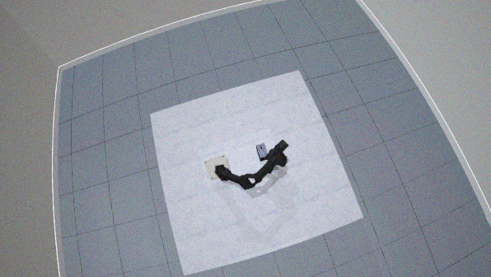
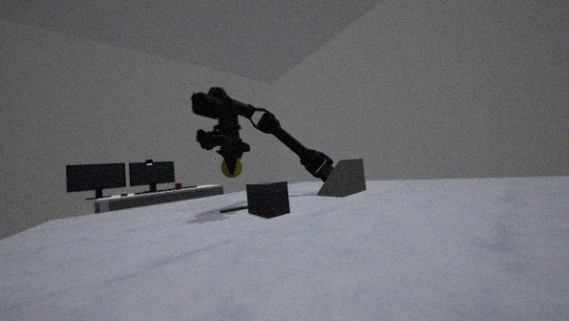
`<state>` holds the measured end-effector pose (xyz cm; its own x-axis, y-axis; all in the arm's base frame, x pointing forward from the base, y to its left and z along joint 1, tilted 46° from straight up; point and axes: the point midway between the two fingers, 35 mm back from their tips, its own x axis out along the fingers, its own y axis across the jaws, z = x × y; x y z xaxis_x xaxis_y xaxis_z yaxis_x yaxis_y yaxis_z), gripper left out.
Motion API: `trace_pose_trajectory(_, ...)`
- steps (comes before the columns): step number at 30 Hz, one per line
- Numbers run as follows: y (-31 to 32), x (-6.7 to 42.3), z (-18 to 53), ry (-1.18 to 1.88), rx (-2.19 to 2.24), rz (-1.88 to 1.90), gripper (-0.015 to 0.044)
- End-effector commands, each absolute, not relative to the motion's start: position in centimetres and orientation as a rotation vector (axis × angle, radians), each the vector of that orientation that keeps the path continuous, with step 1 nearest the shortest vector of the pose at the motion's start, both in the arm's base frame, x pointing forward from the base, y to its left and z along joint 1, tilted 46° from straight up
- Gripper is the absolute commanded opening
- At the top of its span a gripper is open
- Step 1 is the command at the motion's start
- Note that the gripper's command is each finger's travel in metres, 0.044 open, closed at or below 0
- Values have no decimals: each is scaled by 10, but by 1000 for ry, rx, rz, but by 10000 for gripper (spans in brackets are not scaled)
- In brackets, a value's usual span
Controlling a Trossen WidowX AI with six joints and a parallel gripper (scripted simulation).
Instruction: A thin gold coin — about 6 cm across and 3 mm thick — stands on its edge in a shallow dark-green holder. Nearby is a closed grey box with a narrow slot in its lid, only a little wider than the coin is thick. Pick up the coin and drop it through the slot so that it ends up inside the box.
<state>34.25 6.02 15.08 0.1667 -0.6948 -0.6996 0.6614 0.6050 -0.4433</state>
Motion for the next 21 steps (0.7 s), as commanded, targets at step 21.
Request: trace_pose_trajectory(21,63,341,148,592,608,-1309,0)
